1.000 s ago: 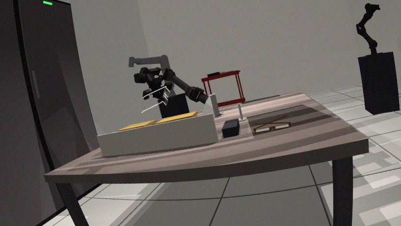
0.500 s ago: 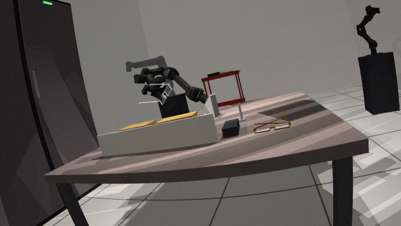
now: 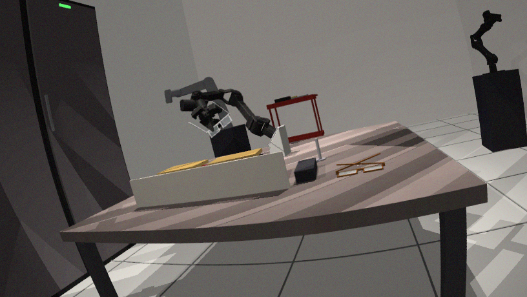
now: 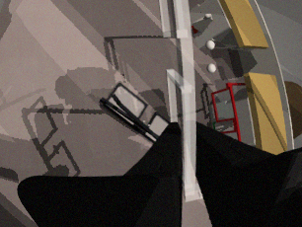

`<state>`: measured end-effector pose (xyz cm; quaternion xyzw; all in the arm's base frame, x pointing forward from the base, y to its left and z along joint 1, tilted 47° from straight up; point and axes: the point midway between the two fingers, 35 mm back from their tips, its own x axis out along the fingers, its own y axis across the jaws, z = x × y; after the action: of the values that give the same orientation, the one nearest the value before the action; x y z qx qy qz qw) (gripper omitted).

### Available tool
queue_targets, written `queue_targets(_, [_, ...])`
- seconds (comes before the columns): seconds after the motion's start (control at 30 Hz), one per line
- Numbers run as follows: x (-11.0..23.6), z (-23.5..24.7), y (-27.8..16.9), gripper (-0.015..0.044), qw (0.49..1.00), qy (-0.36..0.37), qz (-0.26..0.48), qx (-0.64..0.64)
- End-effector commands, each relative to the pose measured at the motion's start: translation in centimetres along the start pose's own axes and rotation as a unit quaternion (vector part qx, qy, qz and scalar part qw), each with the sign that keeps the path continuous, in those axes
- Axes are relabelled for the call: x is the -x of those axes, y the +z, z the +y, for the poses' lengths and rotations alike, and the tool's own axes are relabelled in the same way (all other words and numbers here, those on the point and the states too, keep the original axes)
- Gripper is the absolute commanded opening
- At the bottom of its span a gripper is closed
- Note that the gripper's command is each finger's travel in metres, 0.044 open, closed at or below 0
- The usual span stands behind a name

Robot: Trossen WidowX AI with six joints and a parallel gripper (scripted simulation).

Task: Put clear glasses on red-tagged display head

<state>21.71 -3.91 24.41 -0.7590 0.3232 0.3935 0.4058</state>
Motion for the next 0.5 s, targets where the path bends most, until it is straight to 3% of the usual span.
queue_targets(0.0, [0.5,0.5,0.0,0.0000,0.999,-0.010,0.002,0.049])
queue_targets(0.47, [3.0,2.3,-0.1,0.0000,0.966,-0.045,0.043,0.250])
